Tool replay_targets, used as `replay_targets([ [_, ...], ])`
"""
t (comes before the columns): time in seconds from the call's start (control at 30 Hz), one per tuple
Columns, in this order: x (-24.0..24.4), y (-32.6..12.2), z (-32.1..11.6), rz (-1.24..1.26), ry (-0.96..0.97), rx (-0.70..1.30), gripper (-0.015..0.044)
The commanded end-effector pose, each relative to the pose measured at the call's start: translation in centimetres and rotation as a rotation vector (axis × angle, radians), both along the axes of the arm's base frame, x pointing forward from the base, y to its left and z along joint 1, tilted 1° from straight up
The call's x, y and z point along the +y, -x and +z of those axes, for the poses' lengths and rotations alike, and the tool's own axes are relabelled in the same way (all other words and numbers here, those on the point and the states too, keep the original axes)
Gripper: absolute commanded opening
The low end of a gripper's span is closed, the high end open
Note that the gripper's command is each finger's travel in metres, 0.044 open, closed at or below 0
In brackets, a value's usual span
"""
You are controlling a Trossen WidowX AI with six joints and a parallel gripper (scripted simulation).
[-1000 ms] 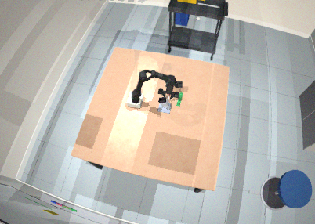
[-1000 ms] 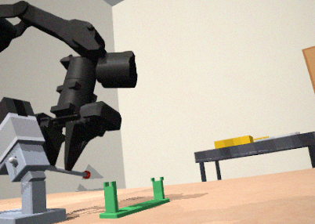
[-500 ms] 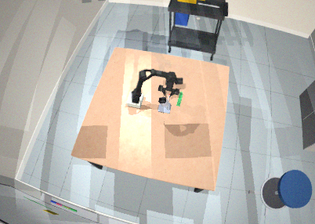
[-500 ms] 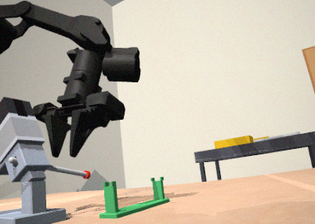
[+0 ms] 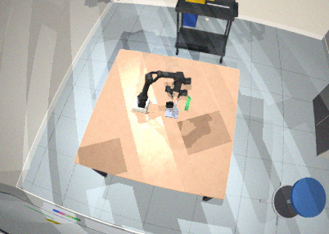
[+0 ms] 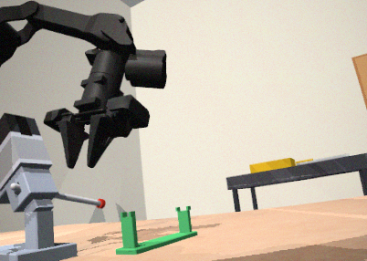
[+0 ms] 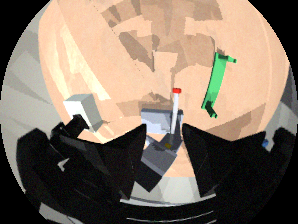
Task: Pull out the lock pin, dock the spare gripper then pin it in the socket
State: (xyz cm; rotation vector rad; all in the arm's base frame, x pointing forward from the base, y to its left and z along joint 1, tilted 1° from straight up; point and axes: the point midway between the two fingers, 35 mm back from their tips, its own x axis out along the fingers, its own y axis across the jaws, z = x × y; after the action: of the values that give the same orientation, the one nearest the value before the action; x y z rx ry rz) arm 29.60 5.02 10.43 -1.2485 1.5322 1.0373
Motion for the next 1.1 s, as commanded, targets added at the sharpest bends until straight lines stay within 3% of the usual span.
replay_targets([
  [0.0, 0.58, -0.09, 0.72, -0.001, -0.002, -0.002, 0.0200],
  [0.1, 0.86, -0.08, 1.16, 0.000, 0.000, 0.001, 0.0200],
  [0.4, 0.37, 0.01, 0.59, 0.002, 0.003, 0.003, 0.0436],
  [1.07, 0.37, 0.01, 0.59, 0.002, 0.003, 0.003, 0.0440],
])
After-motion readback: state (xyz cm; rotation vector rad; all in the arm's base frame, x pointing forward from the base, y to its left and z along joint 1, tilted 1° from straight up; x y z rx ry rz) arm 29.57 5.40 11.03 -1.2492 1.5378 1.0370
